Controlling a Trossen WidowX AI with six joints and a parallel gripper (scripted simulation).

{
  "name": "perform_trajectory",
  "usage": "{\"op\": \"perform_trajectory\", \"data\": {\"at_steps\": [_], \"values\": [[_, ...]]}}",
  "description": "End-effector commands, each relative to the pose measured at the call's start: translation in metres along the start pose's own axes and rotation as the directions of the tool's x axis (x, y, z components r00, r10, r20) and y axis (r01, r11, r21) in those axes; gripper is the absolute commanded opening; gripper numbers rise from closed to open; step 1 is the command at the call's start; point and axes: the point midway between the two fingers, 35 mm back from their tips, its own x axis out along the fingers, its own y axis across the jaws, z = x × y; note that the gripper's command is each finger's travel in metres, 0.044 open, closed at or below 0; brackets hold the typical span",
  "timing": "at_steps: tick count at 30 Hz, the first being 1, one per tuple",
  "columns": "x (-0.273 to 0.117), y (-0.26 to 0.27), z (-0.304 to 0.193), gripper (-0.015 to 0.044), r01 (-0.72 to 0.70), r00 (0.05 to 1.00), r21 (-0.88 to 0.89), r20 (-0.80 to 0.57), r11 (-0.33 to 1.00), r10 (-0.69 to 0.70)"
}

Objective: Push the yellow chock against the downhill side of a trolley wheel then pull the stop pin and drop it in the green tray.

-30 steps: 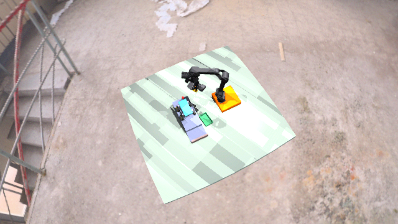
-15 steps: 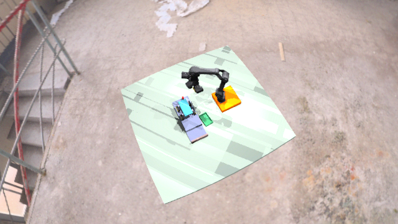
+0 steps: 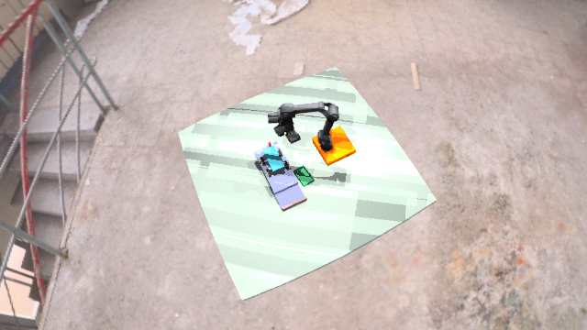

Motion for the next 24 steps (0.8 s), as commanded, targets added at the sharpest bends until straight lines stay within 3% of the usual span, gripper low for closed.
{"op": "perform_trajectory", "data": {"at_steps": [1, 24], "values": [[0.001, 0.012, 0.003, 0.0, 0.004, 1.0, 0.005, 0.006, 1.0, -0.004], [0.007, 0.086, 0.023, 0.0, -0.004, 1.0, 0.005, 0.008, 1.0, 0.003]]}}
